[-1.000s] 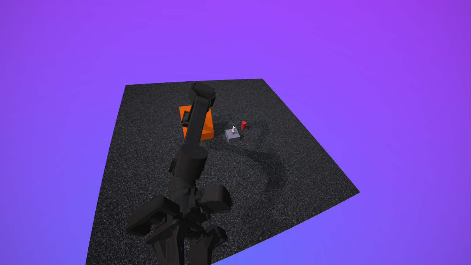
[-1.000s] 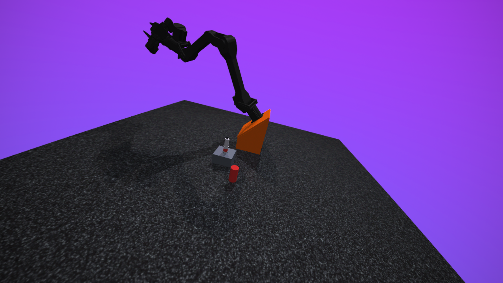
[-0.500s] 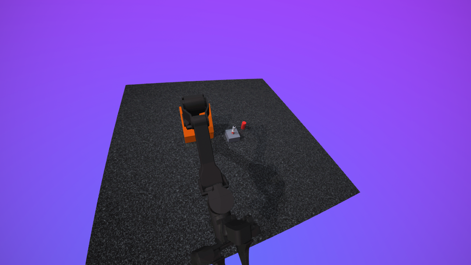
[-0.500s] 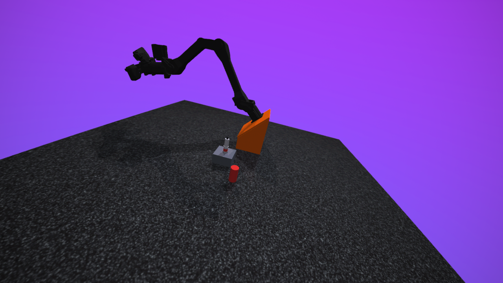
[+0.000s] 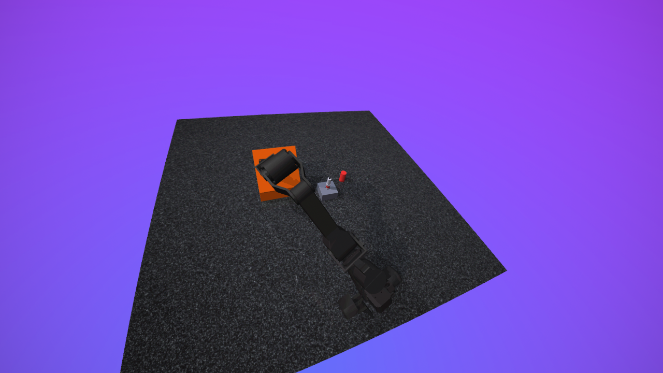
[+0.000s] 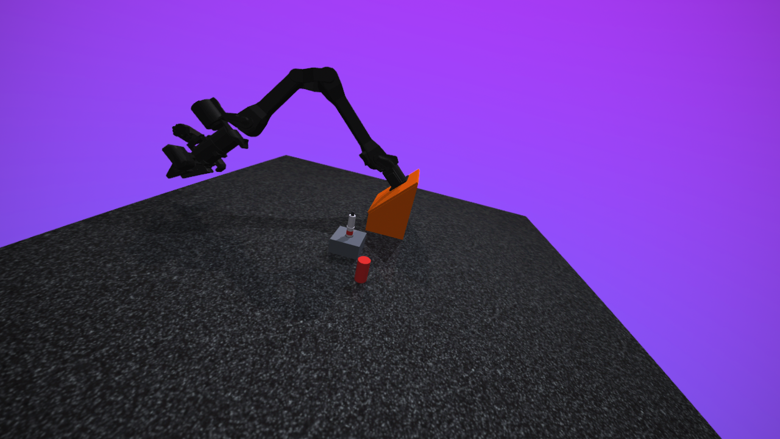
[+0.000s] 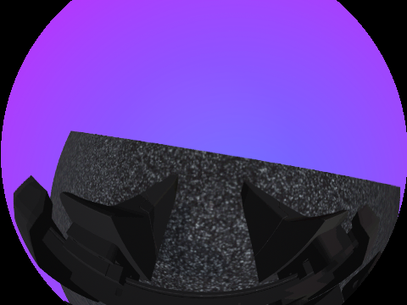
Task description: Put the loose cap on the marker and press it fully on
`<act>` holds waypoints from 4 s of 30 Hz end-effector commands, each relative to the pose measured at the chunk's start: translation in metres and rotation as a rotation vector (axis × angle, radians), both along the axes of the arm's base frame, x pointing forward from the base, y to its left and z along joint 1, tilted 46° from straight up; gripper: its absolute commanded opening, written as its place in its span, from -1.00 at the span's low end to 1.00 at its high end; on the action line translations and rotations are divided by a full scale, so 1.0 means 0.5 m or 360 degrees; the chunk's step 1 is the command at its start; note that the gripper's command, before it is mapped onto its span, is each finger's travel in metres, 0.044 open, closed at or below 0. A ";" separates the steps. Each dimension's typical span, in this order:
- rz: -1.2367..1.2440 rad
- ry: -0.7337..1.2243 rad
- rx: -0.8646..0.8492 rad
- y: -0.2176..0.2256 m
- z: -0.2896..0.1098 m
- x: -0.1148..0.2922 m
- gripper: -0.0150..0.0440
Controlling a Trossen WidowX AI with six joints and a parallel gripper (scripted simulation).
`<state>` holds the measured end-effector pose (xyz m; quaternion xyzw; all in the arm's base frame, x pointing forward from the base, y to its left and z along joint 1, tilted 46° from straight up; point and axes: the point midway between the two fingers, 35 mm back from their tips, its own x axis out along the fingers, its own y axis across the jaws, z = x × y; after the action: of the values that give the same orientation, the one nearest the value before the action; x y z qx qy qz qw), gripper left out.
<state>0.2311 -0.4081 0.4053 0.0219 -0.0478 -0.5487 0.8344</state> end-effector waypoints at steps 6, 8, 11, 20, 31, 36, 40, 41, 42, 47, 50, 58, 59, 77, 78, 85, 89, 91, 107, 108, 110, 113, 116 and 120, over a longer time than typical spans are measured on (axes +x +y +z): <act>0.0195 0.0015 0.0592 0.096 -0.205 0.193 0.32; 0.0221 0.0041 0.0713 0.129 -0.249 0.228 0.32; 0.0230 0.0118 0.0878 0.183 -0.317 0.273 0.32; 0.0191 0.0478 0.1239 0.388 -0.505 0.352 0.32; 0.0107 0.1207 0.1222 0.713 -0.688 0.311 0.32; 0.0073 0.1446 0.1038 0.815 -0.730 0.260 0.32; 0.0032 0.1534 0.0885 0.862 -0.738 0.230 0.32; 0.0030 0.1539 0.0875 0.864 -0.738 0.229 0.32; 0.0030 0.1539 0.0875 0.864 -0.738 0.229 0.32; 0.0029 0.1538 0.0874 0.818 -0.782 0.234 0.32; 0.0029 0.1538 0.0873 0.814 -0.786 0.234 0.32; 0.0028 0.1538 0.0872 0.787 -0.808 0.237 0.32; 0.0028 0.1538 0.0872 0.784 -0.810 0.237 0.32; 0.0028 0.1538 0.0872 0.743 -0.850 0.243 0.32; 0.0028 0.1538 0.0872 0.741 -0.853 0.243 0.32; 0.0027 0.1537 0.0870 0.724 -0.867 0.244 0.32; 0.0026 0.1537 0.0868 0.715 -0.875 0.244 0.32; 0.0026 0.1537 0.0868 0.714 -0.877 0.244 0.32; 0.0027 0.1537 0.0869 0.721 -0.871 0.245 -0.49; 0.0027 0.1537 0.0870 0.725 -0.867 0.245 -0.49; 0.0028 0.1537 0.0871 0.734 -0.860 0.244 -0.49; 0.0029 0.1537 0.0872 0.748 -0.848 0.244 -0.49; 0.0029 0.1538 0.0873 0.761 -0.835 0.243 -0.49; 0.0029 0.1538 0.0874 0.779 -0.819 0.240 -0.49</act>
<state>0.3509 -0.0252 -0.0103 -0.0203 0.4860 -0.4823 0.7286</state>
